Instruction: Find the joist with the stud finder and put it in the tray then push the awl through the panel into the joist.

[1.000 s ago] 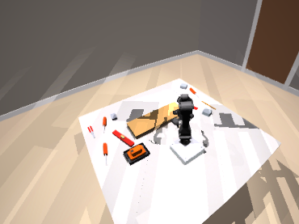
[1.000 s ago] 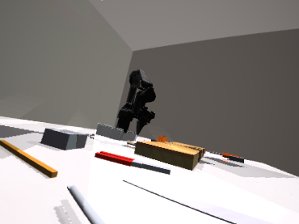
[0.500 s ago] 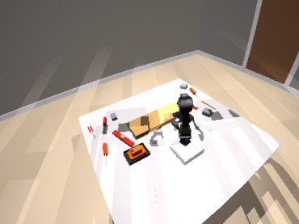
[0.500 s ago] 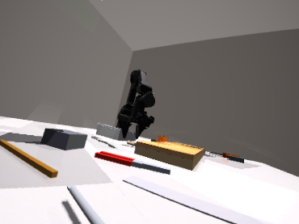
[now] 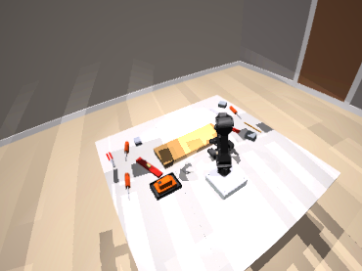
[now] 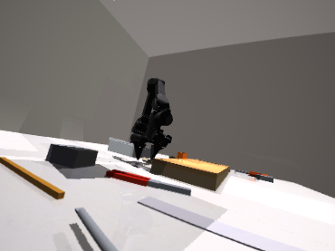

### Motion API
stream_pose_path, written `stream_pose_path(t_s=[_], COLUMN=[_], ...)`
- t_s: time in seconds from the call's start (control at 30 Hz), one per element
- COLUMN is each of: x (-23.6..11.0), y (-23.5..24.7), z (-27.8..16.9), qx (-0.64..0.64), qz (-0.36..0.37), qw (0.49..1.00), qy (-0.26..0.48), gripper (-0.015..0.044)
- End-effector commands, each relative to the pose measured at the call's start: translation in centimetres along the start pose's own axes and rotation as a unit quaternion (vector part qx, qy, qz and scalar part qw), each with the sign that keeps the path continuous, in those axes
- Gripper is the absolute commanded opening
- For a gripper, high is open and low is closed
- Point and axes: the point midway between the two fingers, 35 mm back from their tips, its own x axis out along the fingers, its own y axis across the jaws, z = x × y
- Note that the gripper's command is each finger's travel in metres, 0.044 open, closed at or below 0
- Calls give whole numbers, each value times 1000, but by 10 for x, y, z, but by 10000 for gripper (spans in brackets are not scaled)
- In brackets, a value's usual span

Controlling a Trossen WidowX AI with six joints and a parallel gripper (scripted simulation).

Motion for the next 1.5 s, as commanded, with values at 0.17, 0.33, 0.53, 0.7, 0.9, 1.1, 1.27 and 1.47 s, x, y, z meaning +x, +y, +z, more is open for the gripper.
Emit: stream_pose_path(t_s=[0.17,0.33,0.53,0.7,0.9,1.1,1.27,1.47], x=[3,3,3,-2,-32,-68,-99,-121], y=[1,1,1,0,-4,-5,-3,0], z=[-1,-1,-1,0,4,3,-3,-9], qx=[2,2,2,2,2,2,2,2], qz=[2,2,2,1,1,1,1,1], qw=[1000,1000,1000,1000,1000,1000,1000,1000], qy=[2,2,2,1,1,1,1,1], gripper=[256,125,46,0,0,0,0,0])
